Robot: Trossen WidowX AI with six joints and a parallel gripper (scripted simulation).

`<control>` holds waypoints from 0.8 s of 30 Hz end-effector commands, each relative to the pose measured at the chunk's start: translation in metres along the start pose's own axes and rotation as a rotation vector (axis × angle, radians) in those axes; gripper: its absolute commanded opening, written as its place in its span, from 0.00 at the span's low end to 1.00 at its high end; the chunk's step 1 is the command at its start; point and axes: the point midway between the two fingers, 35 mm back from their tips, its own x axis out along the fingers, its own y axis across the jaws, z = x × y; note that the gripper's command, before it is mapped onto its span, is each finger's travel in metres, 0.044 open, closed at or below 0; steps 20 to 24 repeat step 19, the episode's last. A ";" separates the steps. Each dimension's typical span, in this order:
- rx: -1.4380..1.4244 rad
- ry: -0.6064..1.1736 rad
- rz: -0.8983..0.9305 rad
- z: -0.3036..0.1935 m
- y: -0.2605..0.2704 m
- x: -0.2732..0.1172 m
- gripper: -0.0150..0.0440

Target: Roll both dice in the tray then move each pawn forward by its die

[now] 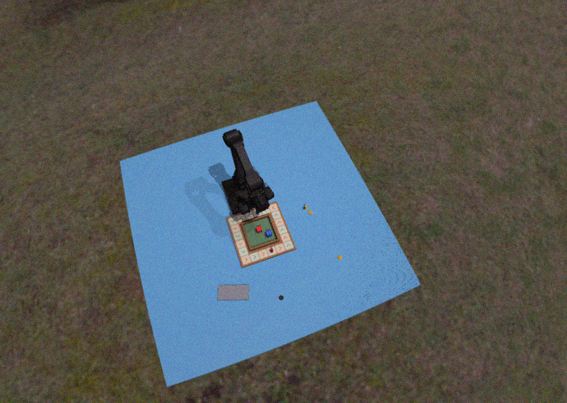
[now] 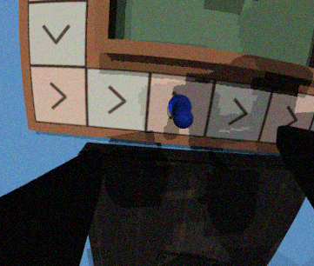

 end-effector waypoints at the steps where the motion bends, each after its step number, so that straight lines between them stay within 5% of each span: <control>1: 0.019 -0.011 0.000 0.003 -0.003 -0.020 1.00; 7: 0.210 -0.011 -0.001 0.000 -0.023 -0.081 1.00; 24: 0.189 -0.012 -0.004 0.001 -0.022 -0.075 1.00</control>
